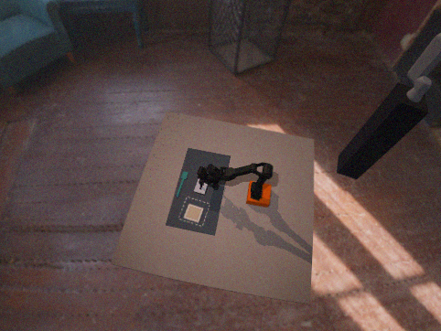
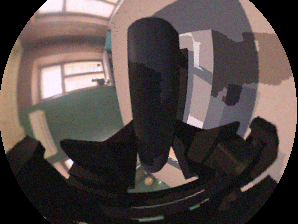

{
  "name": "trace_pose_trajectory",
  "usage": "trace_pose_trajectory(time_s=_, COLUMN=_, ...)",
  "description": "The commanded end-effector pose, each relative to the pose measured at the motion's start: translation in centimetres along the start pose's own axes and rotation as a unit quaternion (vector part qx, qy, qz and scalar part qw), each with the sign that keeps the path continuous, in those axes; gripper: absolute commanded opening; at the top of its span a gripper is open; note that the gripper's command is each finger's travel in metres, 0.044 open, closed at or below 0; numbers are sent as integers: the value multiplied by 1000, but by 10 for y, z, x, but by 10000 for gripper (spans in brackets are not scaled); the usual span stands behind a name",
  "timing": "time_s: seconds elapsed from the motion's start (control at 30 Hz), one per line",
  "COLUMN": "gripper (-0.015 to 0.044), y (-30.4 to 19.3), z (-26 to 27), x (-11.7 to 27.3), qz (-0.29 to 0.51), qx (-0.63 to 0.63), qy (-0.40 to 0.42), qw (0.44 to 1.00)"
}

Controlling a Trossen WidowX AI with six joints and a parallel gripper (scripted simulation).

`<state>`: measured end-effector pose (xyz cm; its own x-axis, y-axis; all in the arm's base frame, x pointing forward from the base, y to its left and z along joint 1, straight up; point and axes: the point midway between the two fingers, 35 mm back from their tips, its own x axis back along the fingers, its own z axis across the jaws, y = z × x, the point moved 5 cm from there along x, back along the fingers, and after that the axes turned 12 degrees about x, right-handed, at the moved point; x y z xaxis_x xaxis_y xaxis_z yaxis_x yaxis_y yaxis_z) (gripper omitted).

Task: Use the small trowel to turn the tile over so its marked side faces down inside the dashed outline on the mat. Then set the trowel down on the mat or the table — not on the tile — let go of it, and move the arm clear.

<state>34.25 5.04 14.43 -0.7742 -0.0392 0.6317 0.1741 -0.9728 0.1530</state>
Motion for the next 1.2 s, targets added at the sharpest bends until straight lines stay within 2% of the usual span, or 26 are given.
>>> trace_pose_trajectory(time_s=0.0, gripper=0, y=0, z=0, x=0, qz=0, qx=0, qy=0, qw=1000)
trace_pose_trajectory(time_s=0.27, gripper=0, y=6, z=0, x=-4, qz=-14, qx=-19, qy=-12, qw=1000)
trace_pose_trajectory(time_s=0.7, gripper=0, y=57, z=2, x=-34, qz=-146, qx=-179, qy=-85, qw=969)
trace_pose_trajectory(time_s=1.17, gripper=0, y=115, z=-7, x=-60, qz=-302, qx=-324, qy=-123, qw=888)
